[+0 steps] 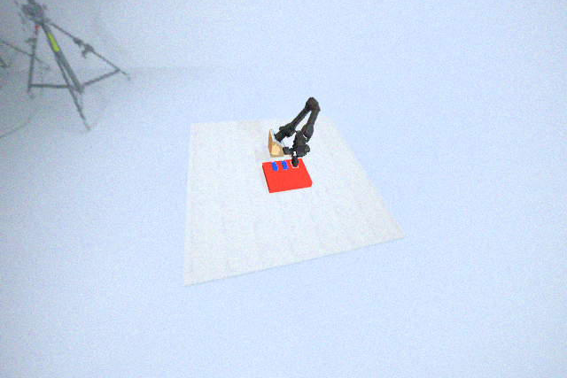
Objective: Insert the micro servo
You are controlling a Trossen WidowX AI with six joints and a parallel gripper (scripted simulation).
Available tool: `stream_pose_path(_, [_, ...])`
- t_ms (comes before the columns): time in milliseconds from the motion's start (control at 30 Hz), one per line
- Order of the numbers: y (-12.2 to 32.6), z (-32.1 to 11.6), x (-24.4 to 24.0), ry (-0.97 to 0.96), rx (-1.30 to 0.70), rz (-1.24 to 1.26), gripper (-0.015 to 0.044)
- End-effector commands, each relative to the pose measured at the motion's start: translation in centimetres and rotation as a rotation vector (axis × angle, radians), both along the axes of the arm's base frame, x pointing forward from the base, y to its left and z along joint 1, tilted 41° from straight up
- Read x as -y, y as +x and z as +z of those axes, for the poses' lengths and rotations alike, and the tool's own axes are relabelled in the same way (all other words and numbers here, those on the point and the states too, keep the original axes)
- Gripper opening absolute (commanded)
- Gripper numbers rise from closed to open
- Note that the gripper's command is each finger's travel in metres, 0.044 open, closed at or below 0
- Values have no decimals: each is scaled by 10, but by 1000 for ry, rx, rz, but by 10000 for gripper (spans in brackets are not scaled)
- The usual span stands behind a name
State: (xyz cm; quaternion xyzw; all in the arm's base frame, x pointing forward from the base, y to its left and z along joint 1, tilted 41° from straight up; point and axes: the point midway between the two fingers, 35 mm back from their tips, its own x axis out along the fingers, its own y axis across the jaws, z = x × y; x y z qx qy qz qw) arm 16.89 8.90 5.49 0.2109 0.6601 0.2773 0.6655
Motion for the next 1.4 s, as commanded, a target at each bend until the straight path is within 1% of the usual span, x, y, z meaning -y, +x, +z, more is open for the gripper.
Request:
stream_pose_path(0, [1,-2,-2,3,0,-7,0])
stream_pose_path(1367, [0,-33,-29,5,0,-7,0])
